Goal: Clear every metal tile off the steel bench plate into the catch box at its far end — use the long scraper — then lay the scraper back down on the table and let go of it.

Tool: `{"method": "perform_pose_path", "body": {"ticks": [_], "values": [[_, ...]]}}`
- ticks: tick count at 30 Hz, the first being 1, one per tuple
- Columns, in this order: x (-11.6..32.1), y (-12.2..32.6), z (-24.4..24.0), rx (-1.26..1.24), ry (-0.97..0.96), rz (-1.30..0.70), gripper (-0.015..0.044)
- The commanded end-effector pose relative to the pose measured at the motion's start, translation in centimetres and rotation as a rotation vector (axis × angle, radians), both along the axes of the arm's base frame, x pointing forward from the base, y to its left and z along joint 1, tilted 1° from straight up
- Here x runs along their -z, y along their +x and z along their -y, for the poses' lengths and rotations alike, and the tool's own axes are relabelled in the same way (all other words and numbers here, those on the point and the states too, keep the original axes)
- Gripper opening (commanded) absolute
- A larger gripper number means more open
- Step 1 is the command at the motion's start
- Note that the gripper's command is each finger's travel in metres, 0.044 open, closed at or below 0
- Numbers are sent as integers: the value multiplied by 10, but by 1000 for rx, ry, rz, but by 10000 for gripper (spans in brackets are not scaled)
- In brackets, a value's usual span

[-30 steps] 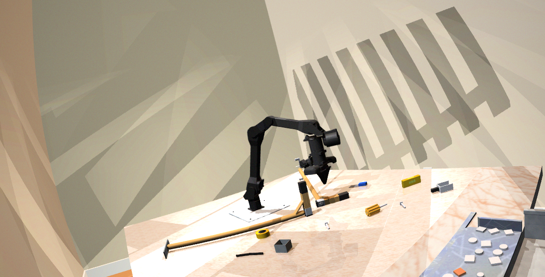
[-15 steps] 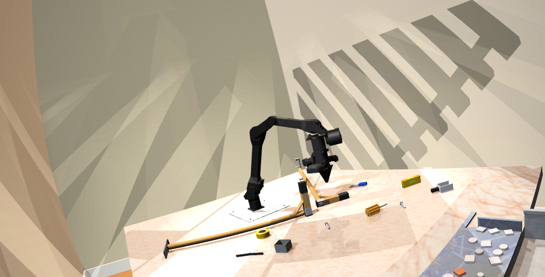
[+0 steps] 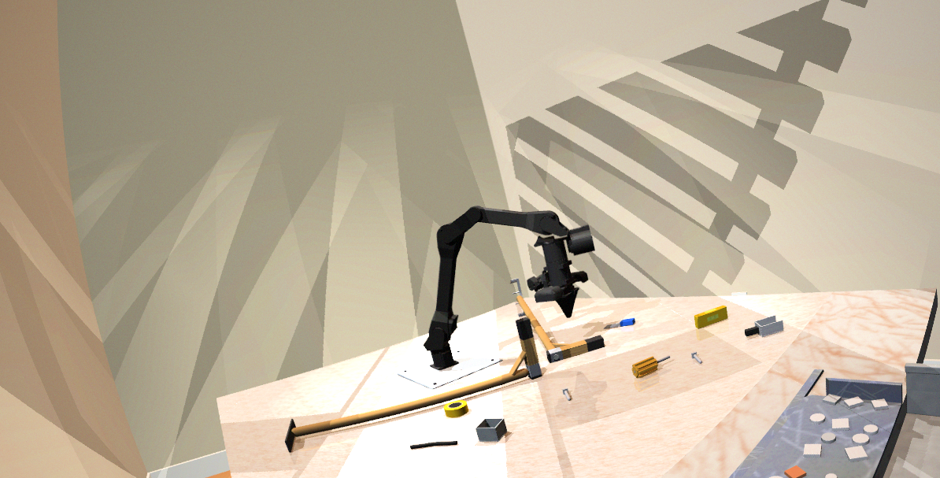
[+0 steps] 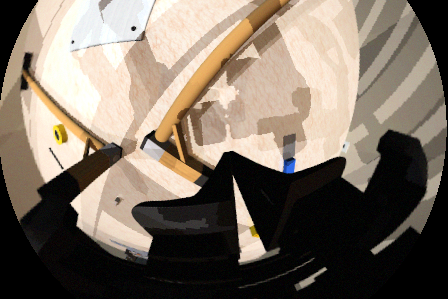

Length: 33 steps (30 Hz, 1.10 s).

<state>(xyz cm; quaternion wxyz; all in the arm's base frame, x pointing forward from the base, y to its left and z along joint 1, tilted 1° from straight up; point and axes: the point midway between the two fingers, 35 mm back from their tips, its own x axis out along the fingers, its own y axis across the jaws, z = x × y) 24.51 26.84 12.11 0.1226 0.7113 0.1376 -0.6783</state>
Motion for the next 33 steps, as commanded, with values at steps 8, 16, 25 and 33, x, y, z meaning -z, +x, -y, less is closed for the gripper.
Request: {"method": "perform_pose_path", "body": {"ticks": [8, 16, 25, 33], "values": [[-14, -1, -4, 0, 5, 4, 0], [-40, -1, -5, 0, 13, 10, 0], [-68, -3, -3, -1, 19, 17, 0], [-92, -6, 0, -2, 25, 22, 0]]}}
